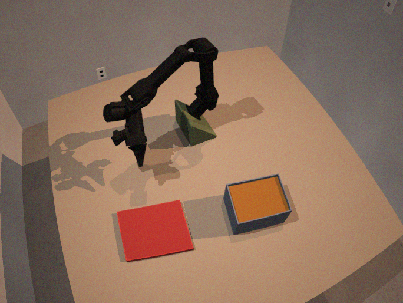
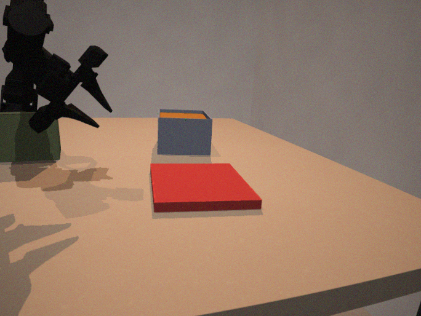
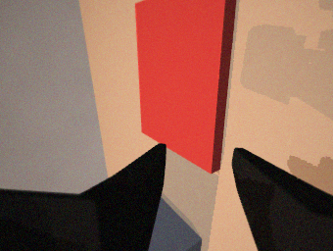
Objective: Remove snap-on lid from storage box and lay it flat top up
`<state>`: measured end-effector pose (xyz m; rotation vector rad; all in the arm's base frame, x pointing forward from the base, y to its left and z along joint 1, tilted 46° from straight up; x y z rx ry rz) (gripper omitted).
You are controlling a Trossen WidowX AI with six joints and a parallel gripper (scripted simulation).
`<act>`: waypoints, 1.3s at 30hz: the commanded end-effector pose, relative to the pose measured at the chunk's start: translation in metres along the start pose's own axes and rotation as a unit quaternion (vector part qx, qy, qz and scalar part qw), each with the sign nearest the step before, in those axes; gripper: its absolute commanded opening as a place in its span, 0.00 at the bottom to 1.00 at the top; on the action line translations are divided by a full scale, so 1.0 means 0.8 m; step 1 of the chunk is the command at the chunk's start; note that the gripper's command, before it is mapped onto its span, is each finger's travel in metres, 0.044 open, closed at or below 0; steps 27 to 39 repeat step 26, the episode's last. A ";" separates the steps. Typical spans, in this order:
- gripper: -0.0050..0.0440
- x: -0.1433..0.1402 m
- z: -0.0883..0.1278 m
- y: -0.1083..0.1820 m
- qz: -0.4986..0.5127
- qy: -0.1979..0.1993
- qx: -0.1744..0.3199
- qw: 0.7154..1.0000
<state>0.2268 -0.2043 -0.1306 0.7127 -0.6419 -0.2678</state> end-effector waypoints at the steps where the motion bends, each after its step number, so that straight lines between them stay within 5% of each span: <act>1: 0.27 0.000 0.000 0.000 0.001 0.001 -0.002 1.000; 5: 0.10 0.000 0.000 0.000 0.001 0.001 -0.002 1.000; 39: 0.10 0.000 0.000 0.000 0.001 0.001 -0.002 1.000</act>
Point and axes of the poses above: the point midway between the two fingers, 35 mm back from their tips, its own z axis back along the fingers, its own x axis across the jaws, y = z × x, the point moved 1 cm from there along z, back along the fingers, and after that the axes turned 3 degrees about z, right-handed, at the moved point
